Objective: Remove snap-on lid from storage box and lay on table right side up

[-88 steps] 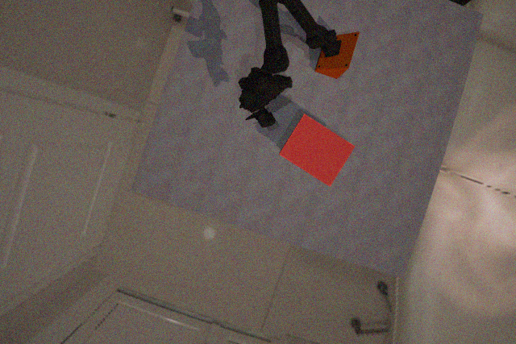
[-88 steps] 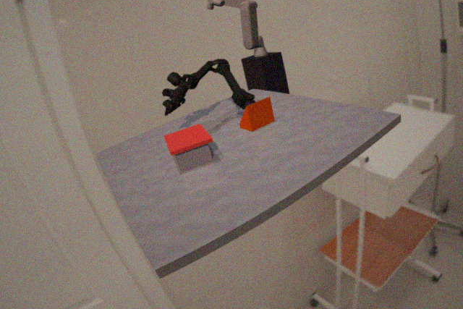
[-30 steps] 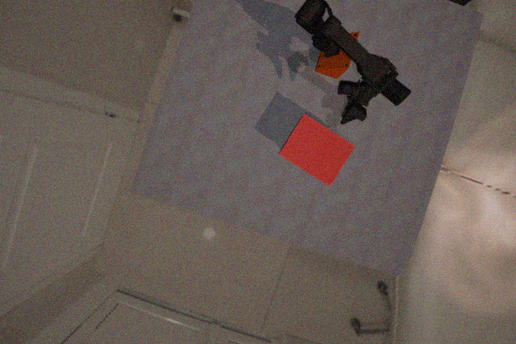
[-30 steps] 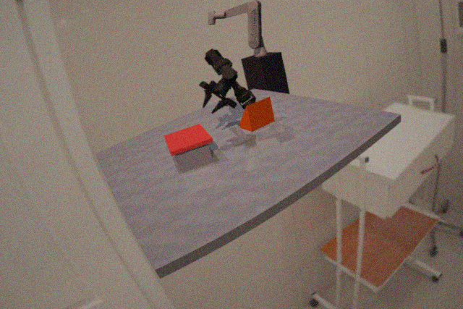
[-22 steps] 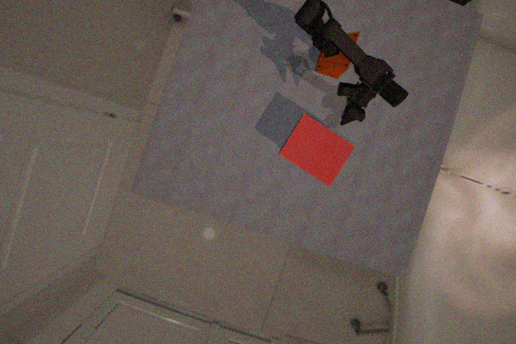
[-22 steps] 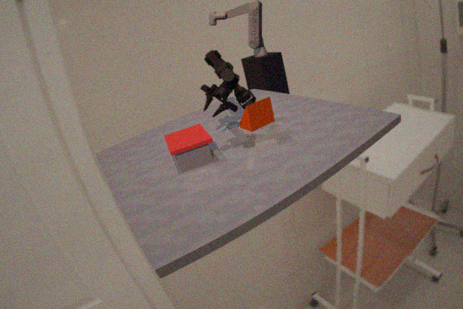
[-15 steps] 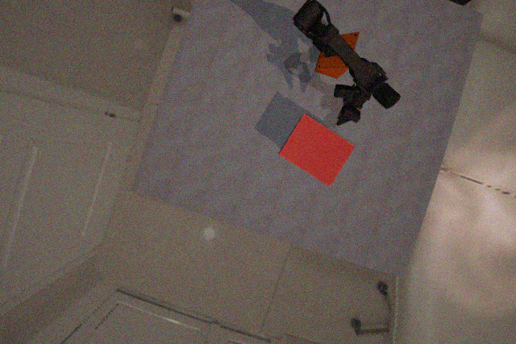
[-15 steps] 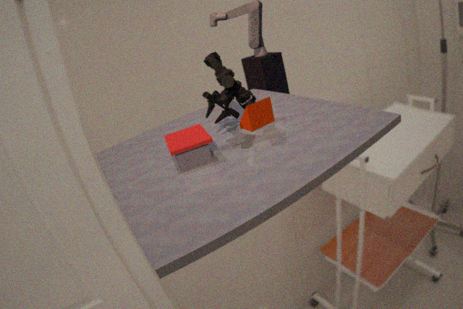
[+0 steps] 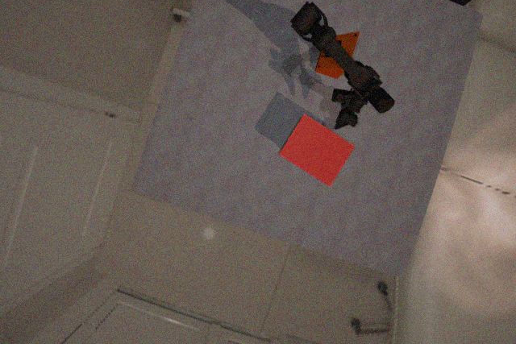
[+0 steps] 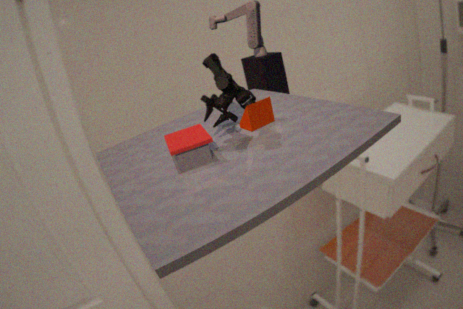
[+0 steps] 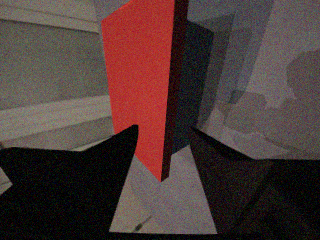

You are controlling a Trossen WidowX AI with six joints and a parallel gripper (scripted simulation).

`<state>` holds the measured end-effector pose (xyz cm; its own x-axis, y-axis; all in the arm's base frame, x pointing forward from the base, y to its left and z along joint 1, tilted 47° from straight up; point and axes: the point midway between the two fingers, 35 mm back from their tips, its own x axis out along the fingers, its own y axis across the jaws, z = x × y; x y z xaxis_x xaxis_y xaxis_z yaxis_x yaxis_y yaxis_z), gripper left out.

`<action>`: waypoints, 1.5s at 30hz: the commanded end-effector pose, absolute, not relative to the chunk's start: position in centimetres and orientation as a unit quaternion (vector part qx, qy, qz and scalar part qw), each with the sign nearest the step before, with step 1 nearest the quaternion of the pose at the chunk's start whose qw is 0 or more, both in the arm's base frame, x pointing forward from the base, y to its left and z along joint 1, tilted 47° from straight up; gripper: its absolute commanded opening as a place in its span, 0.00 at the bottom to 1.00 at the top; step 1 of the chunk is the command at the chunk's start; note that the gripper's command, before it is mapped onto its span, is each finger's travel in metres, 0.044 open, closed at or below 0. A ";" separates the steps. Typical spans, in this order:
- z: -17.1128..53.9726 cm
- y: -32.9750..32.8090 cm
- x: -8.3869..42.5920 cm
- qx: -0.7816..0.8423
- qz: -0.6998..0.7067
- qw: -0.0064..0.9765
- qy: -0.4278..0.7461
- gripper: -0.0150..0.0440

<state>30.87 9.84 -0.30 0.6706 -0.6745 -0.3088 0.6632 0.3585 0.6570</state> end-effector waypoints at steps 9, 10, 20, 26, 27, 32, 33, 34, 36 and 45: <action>-1.3 8.5 32.1 0.393 -0.408 0.824 -0.002 0.65; -1.3 8.4 32.2 0.393 -0.408 0.824 -0.002 0.65; -1.6 7.3 33.3 0.393 -0.407 0.825 -0.004 0.65; -1.6 6.5 33.9 0.391 -0.405 0.826 -0.007 0.65; -1.6 6.4 33.9 0.391 -0.405 0.827 -0.008 0.65; -1.5 5.8 34.3 0.390 -0.403 0.828 -0.011 0.65; -1.5 5.8 34.3 0.389 -0.403 0.828 -0.012 0.65; -1.5 5.8 34.3 0.389 -0.403 0.828 -0.012 0.64; -1.5 5.8 34.3 0.389 -0.403 0.828 -0.012 0.62; -1.5 5.8 34.3 0.389 -0.403 0.828 -0.012 0.52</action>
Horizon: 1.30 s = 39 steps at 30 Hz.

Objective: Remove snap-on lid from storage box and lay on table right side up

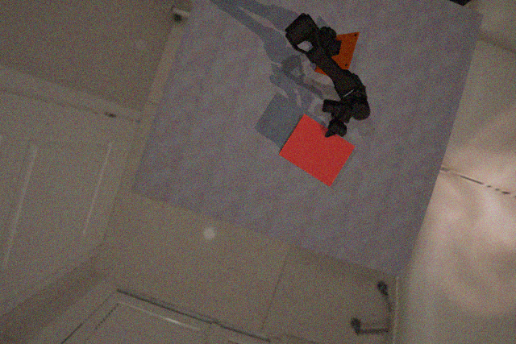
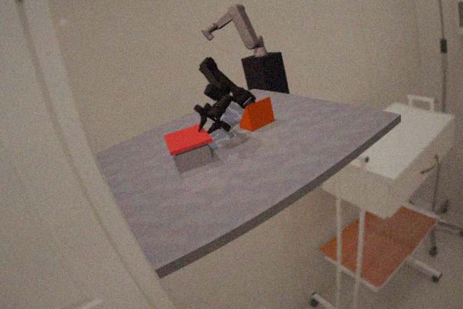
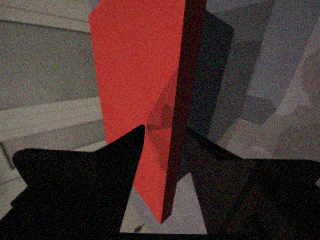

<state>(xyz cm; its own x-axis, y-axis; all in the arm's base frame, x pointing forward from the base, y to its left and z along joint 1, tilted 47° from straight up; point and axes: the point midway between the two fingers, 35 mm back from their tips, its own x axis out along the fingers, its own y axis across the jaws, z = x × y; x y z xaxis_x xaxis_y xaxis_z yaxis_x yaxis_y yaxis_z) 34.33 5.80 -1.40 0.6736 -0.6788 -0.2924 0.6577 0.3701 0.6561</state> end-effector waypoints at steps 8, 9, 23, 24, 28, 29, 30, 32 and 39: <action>-1.5 5.8 34.3 0.389 -0.403 0.828 -0.012 0.33; -1.5 5.8 34.3 0.389 -0.403 0.828 -0.012 0.28; -1.3 5.9 34.3 0.389 -0.404 0.828 -0.013 0.25; -1.3 6.0 34.3 0.389 -0.404 0.828 -0.013 0.25; -1.3 6.0 34.3 0.389 -0.404 0.828 -0.013 0.25; -1.3 6.0 34.3 0.389 -0.404 0.828 -0.013 0.25; -1.2 6.0 34.3 0.389 -0.404 0.828 -0.013 0.25; -1.2 6.1 34.3 0.389 -0.404 0.828 -0.013 0.25; -1.1 6.2 34.3 0.389 -0.404 0.828 -0.013 0.25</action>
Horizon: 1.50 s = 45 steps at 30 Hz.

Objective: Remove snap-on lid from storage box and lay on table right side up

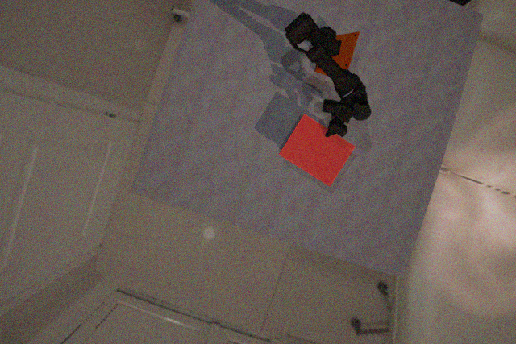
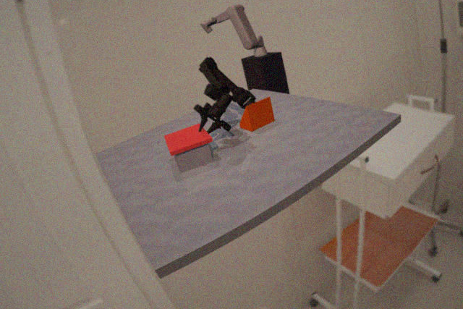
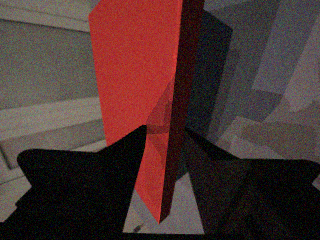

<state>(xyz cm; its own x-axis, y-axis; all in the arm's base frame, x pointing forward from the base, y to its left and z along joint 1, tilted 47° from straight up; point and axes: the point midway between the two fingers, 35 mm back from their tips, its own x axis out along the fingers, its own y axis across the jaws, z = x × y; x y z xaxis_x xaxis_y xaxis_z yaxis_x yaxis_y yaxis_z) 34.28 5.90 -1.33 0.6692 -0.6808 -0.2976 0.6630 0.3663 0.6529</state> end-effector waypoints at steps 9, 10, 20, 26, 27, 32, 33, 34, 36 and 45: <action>-1.0 6.3 34.3 0.389 -0.404 0.828 -0.013 0.25; -1.0 6.3 34.3 0.389 -0.404 0.828 -0.013 0.25; -0.8 6.5 34.2 0.389 -0.404 0.828 -0.013 0.25; -0.8 6.6 34.2 0.389 -0.404 0.828 -0.013 0.25; -0.8 6.6 34.2 0.389 -0.404 0.828 -0.013 0.25; -0.7 6.7 34.2 0.389 -0.404 0.828 -0.013 0.25; -0.7 6.7 34.2 0.389 -0.404 0.828 -0.013 0.25; -0.7 6.7 34.2 0.389 -0.404 0.828 -0.013 0.25; -0.6 6.7 34.2 0.389 -0.404 0.828 -0.013 0.25; -0.5 6.9 34.2 0.389 -0.404 0.828 -0.013 0.25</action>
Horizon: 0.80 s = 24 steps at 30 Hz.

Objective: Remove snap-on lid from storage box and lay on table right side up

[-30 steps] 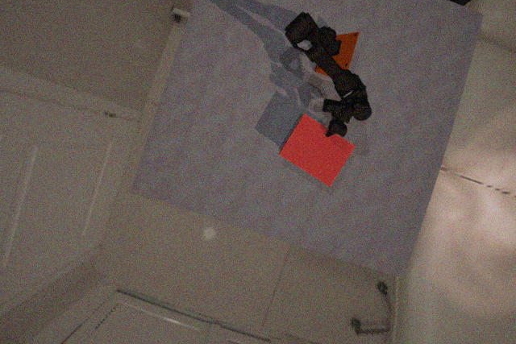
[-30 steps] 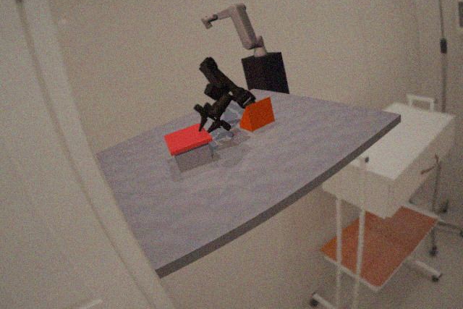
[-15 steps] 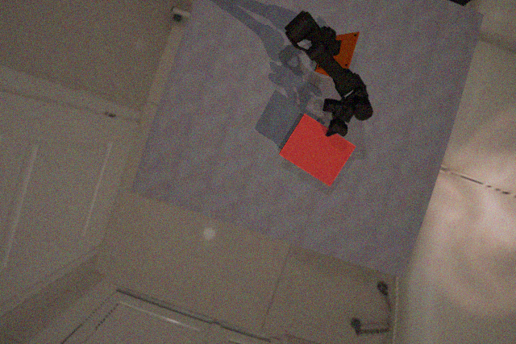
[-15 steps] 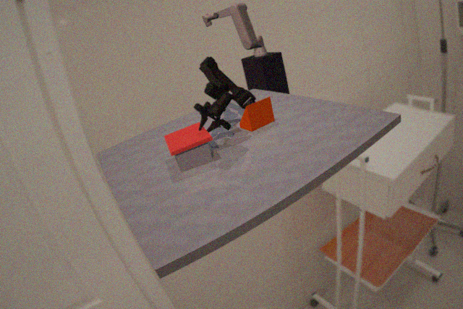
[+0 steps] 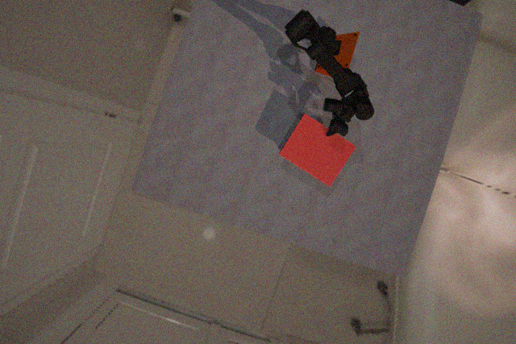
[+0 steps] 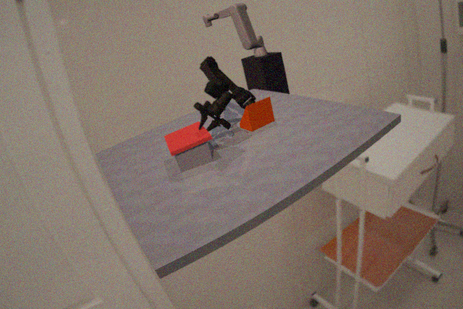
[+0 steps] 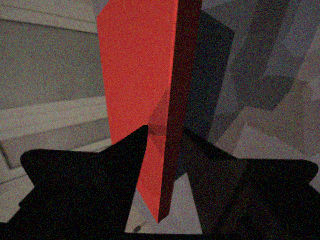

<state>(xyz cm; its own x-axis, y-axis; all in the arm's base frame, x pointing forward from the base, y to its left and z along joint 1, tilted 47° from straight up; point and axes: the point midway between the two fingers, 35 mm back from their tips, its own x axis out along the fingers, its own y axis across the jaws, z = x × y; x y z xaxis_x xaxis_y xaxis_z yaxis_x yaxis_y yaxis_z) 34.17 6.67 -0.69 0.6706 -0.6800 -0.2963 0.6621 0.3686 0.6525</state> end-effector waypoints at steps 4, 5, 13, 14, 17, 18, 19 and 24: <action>-0.5 6.9 34.2 0.389 -0.404 0.828 -0.012 0.25; -0.5 6.9 34.2 0.389 -0.404 0.828 -0.012 0.25; -0.5 6.9 34.3 0.389 -0.404 0.828 -0.012 0.25; -0.5 6.9 34.3 0.389 -0.404 0.828 -0.012 0.25; -0.5 6.9 34.3 0.389 -0.404 0.828 -0.012 0.25; -0.5 6.9 34.3 0.389 -0.404 0.828 -0.012 0.25; -0.5 6.9 34.3 0.389 -0.404 0.828 -0.012 0.25; -0.5 6.8 34.3 0.389 -0.404 0.828 -0.012 0.25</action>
<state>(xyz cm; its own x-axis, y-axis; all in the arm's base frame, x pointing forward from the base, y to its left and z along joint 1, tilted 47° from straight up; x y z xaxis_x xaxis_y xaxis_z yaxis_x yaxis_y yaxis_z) 34.28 6.87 -0.49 0.6743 -0.6780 -0.2925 0.6579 0.3719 0.6549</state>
